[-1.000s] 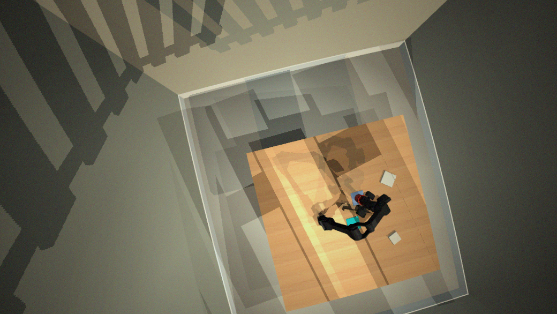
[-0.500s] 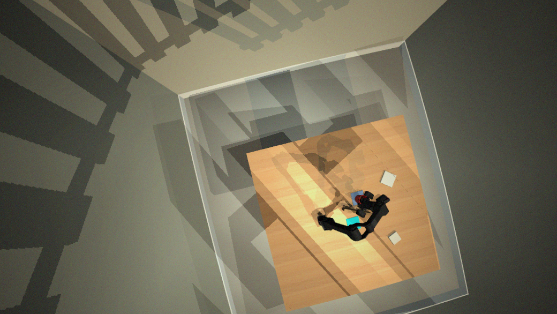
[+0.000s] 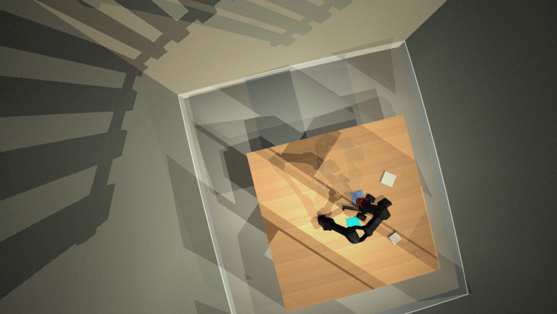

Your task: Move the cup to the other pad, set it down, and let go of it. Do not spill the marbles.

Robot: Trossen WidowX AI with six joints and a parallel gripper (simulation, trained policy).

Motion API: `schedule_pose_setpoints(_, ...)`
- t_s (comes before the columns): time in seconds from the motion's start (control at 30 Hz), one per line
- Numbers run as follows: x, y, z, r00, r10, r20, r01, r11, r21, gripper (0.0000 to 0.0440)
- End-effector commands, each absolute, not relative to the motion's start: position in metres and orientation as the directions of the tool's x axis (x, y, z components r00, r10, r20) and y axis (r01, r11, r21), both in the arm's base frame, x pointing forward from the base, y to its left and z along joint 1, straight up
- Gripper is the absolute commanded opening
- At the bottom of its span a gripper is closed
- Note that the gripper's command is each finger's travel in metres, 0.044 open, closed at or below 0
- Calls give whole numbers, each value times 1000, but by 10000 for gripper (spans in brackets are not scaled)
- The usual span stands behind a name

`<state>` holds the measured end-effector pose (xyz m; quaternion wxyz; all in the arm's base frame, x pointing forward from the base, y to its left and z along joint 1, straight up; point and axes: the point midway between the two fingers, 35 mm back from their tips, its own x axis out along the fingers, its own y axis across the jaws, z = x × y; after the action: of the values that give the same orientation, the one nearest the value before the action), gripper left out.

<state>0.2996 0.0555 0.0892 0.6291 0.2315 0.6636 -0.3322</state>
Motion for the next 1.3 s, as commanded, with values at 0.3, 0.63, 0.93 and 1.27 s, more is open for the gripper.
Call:
schedule_pose_setpoints(0.3,297,36,136,-25,-67,-997,811,582,-60,5)
schedule_pose_setpoints(0.63,299,10,153,36,-64,-997,862,506,-1,0)
schedule_pose_setpoints(0.93,298,-16,159,82,-74,-994,896,443,41,0)
schedule_pose_setpoints(1.27,292,-43,158,116,-94,-989,923,379,72,0)
